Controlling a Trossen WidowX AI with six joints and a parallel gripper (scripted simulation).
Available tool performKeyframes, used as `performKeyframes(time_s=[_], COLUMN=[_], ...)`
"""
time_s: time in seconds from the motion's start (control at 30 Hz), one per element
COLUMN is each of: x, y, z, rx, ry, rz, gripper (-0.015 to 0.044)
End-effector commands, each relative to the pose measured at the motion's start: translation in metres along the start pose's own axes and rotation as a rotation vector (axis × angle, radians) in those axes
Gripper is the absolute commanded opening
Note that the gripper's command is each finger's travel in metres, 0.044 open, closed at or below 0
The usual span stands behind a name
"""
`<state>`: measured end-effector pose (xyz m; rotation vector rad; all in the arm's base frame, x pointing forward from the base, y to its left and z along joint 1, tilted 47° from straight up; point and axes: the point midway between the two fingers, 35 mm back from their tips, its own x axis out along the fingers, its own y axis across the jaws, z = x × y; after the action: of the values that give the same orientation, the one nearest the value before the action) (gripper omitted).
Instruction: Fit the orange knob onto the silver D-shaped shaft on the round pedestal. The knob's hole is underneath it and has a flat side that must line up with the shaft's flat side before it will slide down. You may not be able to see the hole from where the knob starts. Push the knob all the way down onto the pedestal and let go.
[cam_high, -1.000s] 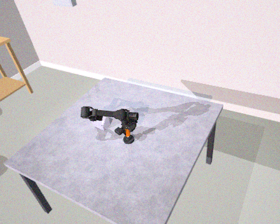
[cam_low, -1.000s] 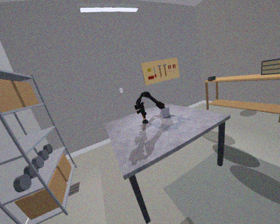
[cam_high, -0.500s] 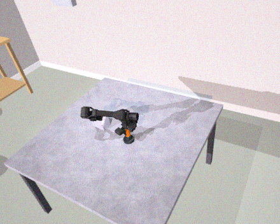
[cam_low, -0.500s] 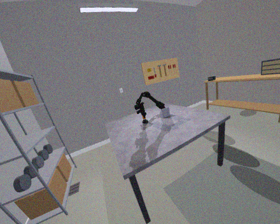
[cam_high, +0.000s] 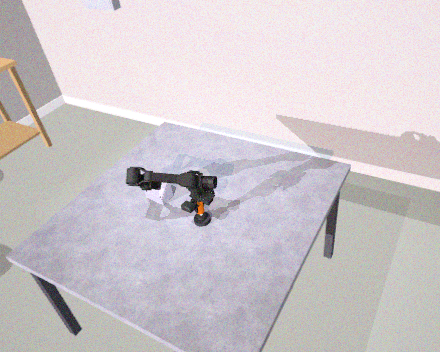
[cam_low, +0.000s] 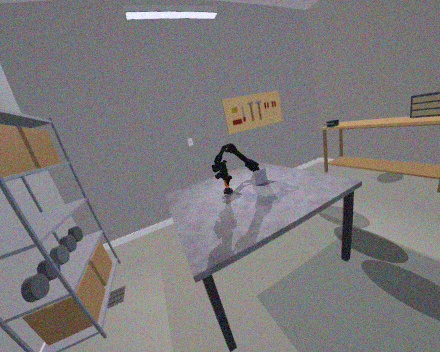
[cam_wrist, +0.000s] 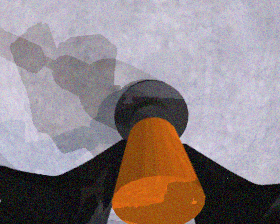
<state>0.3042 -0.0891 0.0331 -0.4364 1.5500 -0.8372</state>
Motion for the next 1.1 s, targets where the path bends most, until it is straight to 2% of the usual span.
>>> performKeyframes(time_s=[0.0, 1.07], x=[0.0011, 0.0031], y=[0.0012, 0.0006], z=[-0.001, 0.0018], rx=[-0.046, -0.046], ry=[-0.001, -0.001], rz=[0.003, 0.003], gripper=[0.0, 0.0])
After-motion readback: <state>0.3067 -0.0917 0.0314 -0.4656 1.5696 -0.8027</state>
